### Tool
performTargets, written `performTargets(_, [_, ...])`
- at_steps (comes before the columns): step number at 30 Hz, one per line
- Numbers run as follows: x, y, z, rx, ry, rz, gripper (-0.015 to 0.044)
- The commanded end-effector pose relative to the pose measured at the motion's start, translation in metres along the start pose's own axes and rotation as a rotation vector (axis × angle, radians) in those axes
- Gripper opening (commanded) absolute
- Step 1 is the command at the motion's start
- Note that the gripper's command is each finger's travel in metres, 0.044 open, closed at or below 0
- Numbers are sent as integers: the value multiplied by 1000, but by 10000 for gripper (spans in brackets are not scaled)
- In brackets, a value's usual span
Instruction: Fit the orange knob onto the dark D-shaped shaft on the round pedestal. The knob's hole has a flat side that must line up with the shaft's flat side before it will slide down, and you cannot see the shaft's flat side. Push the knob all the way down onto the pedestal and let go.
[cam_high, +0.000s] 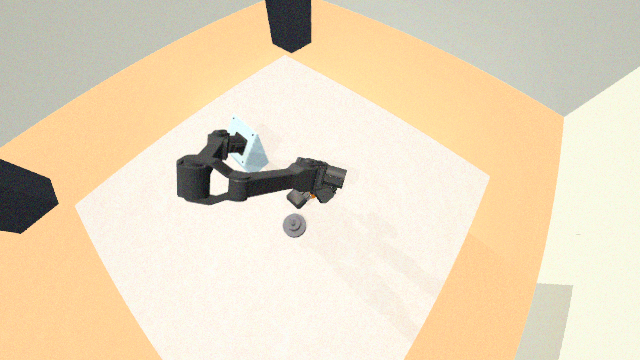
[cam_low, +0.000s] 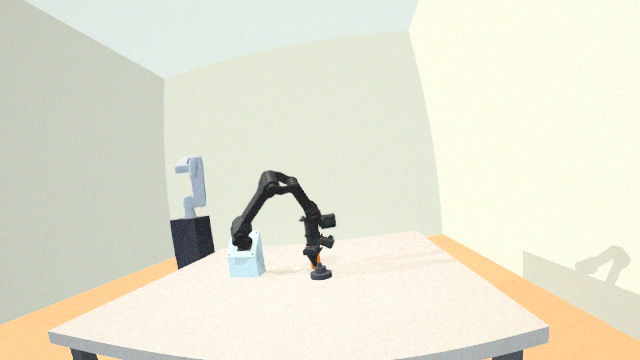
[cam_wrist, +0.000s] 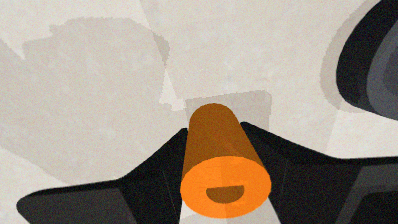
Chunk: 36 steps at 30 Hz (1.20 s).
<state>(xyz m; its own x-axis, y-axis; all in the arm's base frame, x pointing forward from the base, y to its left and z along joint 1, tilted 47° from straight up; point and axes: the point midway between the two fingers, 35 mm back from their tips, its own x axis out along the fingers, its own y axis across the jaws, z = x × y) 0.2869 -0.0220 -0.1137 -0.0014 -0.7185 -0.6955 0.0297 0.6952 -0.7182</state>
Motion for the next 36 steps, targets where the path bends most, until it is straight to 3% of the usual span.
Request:
performTargets(1, [-3,1,0,-8,1,-2,59])
performTargets(4, [-23,4,4,-9,0,4,0])
performTargets(20, [-139,9,1,-8,2,4,0])
performTargets(36, [-131,-15,15,-11,1,15,0])
